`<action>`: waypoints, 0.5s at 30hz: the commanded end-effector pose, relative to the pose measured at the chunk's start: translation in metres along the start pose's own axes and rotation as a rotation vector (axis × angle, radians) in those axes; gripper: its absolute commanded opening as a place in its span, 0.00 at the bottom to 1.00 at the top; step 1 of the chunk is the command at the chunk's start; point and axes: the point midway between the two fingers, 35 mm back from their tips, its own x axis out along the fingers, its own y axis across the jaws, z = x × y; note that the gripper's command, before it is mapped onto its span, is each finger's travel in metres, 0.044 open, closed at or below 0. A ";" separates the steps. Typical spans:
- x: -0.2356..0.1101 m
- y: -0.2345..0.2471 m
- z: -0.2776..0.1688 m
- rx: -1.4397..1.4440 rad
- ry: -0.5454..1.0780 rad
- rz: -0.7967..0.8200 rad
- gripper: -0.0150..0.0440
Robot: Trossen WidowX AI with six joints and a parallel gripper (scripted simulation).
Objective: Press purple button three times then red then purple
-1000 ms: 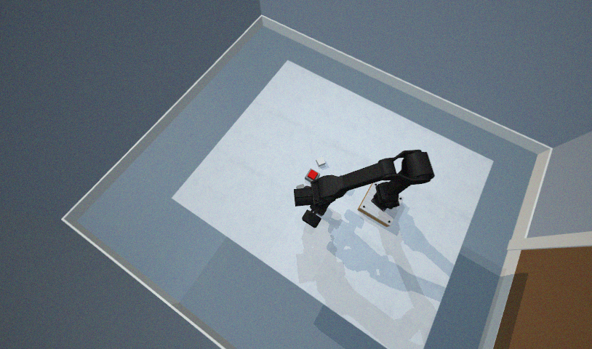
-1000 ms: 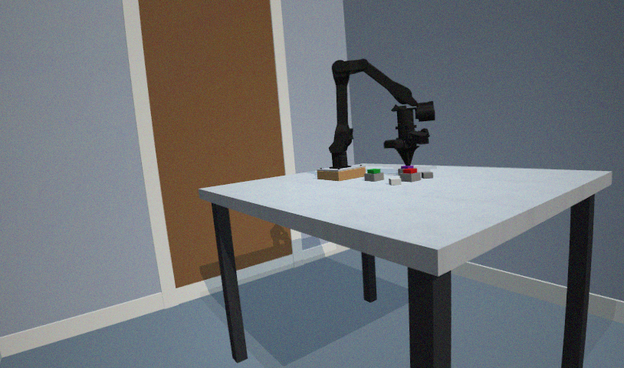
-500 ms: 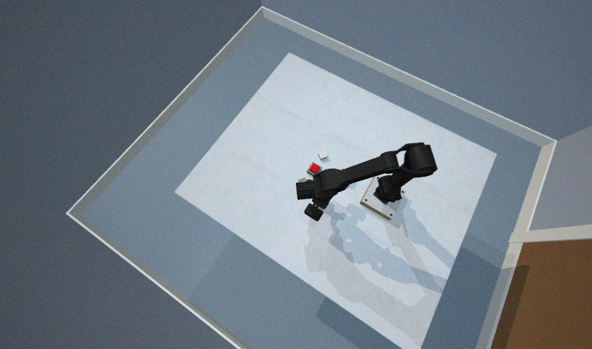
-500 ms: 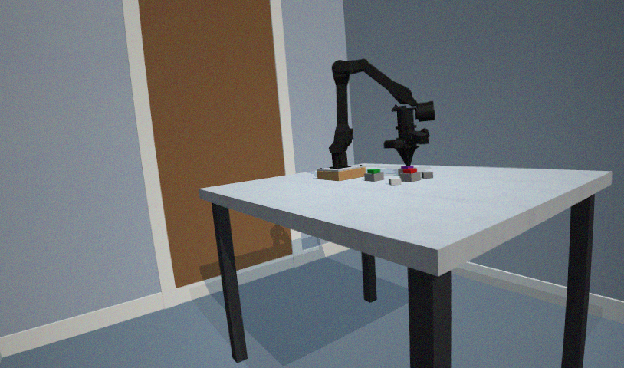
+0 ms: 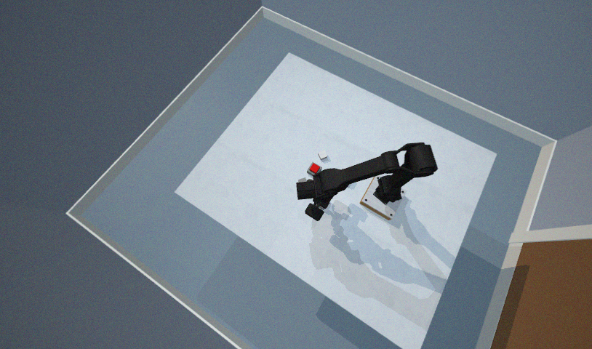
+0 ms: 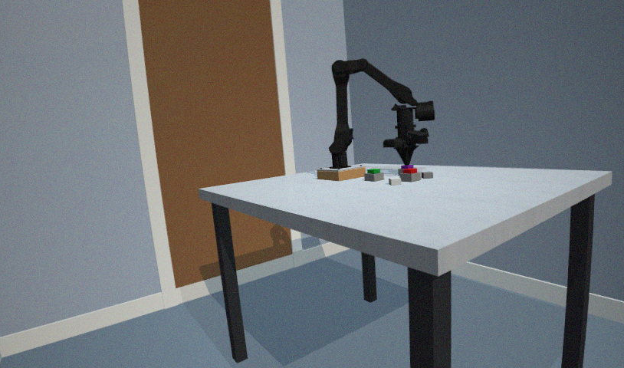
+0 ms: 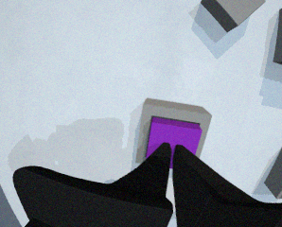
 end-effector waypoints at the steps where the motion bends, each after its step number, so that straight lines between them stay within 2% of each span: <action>1: -0.025 0.000 0.001 -0.004 -0.006 -0.001 0.29; 15: -0.015 0.000 0.001 -0.005 -0.006 -0.002 0.29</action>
